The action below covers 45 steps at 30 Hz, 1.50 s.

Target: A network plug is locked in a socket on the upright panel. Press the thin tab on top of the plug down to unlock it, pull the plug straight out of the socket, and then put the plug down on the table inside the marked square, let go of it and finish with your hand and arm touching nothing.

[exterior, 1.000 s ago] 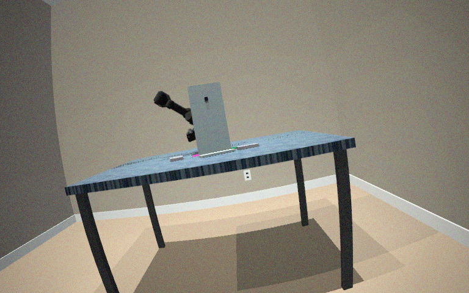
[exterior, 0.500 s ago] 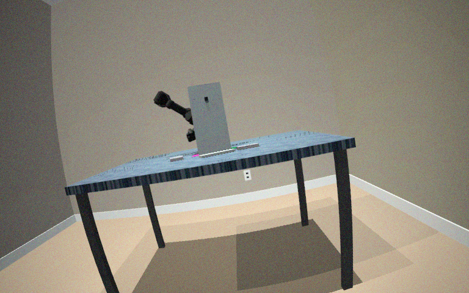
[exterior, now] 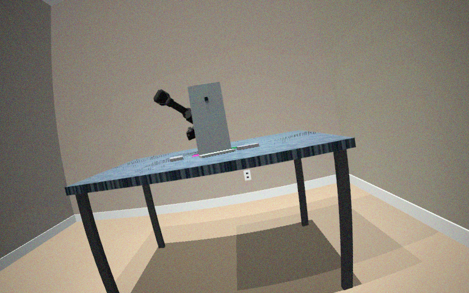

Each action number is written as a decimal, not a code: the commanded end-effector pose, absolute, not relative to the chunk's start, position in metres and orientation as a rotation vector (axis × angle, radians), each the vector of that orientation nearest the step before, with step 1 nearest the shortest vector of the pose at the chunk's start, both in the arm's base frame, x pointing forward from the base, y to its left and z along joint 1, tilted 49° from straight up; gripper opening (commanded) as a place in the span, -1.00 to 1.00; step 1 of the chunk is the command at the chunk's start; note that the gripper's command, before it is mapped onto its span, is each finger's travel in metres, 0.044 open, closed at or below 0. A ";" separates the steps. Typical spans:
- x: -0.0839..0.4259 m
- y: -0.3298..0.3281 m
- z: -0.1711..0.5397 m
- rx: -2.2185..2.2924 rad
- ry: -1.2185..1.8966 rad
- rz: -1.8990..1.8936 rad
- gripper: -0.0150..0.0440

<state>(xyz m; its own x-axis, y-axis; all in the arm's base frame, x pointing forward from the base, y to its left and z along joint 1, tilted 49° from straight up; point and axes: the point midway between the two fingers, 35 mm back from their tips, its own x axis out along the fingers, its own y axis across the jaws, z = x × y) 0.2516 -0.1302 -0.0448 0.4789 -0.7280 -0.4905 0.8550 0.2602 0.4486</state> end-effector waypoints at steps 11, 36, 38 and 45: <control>0.244 -0.120 -0.038 0.739 0.202 -1.082 0.04; 0.249 -0.105 -0.032 0.750 0.213 -1.087 0.04; 0.250 -0.103 -0.031 0.751 0.214 -1.088 0.04; 0.251 -0.099 -0.028 0.753 0.216 -1.089 0.04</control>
<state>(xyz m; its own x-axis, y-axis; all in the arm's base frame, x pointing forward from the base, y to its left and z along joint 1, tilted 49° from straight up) 0.2484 -0.1011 -0.0309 0.4671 -0.7205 -0.5126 0.8639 0.2482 0.4383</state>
